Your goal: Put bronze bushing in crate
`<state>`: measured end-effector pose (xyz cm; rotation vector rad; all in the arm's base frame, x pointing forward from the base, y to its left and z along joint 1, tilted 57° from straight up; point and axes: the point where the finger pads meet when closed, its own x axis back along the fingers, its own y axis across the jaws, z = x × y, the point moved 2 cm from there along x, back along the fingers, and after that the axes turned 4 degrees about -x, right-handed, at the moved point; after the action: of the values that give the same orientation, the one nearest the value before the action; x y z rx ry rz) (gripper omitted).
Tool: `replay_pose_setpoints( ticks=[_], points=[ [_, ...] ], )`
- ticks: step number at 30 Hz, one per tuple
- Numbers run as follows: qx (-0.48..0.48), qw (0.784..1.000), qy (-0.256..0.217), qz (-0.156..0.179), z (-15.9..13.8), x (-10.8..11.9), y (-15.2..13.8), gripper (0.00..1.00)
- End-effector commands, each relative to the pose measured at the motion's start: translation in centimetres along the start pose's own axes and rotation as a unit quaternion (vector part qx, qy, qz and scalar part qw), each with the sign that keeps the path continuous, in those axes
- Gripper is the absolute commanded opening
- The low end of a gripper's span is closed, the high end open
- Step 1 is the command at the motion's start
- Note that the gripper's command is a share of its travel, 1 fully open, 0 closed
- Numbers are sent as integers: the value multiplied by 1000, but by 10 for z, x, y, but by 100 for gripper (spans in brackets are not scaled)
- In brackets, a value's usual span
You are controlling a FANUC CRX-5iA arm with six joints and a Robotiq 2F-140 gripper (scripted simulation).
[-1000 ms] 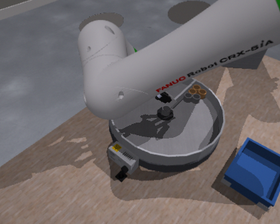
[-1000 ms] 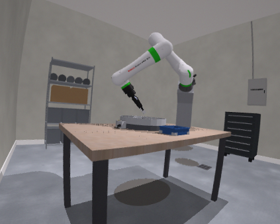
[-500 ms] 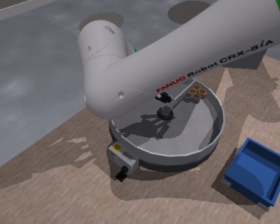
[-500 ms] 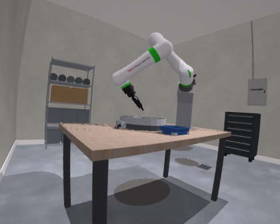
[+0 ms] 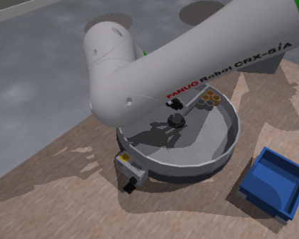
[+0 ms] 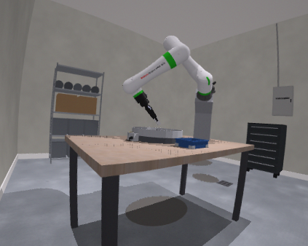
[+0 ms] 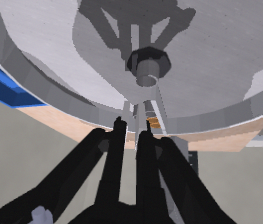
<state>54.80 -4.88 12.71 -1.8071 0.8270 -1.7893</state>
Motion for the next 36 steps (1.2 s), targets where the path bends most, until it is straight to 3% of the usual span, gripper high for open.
replay_pose_setpoints(
  ticks=[1, 16, 19, 21, 22, 30, 36],
  points=[
    [0, 1000, 0, 0, 0, 0, 0, 7],
    [0, 1000, 0, 0, -1, -1, 0, 6],
    [0, 1000, 0, -1, -33, -27, 6, 6],
    [0, 1000, 0, -1, -33, -27, 6, 6],
    [0, 1000, 0, -1, -50, -41, 9, 6],
    [0, 1000, 0, -1, -108, -90, 19, 6],
    [-1, 1000, 0, -1, -113, -93, 20, 6]
  ],
)
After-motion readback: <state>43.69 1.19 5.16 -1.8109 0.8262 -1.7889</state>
